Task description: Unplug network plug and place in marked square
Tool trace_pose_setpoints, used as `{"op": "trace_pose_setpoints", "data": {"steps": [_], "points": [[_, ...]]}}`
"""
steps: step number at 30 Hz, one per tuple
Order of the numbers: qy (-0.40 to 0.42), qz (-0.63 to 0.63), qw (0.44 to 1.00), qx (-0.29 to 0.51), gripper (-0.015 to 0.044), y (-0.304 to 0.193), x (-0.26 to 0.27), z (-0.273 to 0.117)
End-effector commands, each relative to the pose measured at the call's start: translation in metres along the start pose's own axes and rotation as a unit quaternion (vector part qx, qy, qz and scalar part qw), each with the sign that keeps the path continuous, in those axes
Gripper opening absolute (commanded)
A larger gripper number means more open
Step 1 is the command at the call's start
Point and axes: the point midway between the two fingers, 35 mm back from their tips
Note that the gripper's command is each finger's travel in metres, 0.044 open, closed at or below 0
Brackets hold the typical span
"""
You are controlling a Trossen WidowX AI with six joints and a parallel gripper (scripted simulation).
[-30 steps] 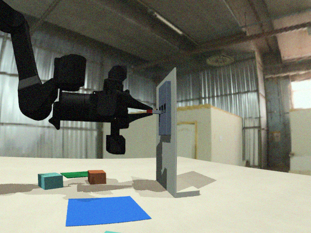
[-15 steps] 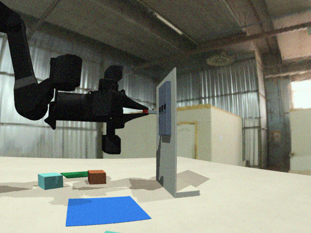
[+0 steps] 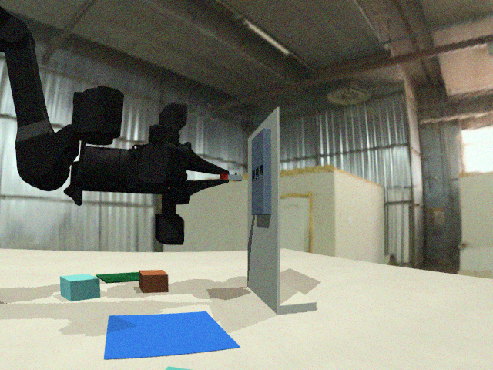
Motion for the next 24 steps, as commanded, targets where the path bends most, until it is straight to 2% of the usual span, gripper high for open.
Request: {"op": "trace_pose_setpoints", "data": {"steps": [1,24], "points": [[0.0,0.001,1.0,-0.002,0.0,-0.001,-0.001,-0.005],[-0.001,0.001,1.0,-0.002,0.0,-0.007,-0.003,-0.018]]}}
Point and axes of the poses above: the point midway between the two fingers, 35 mm back from their tips, its own z axis out along the fingers, its own x axis across the jaws, y = z × x, and after that the axes turned 13 degrees about z, right-handed
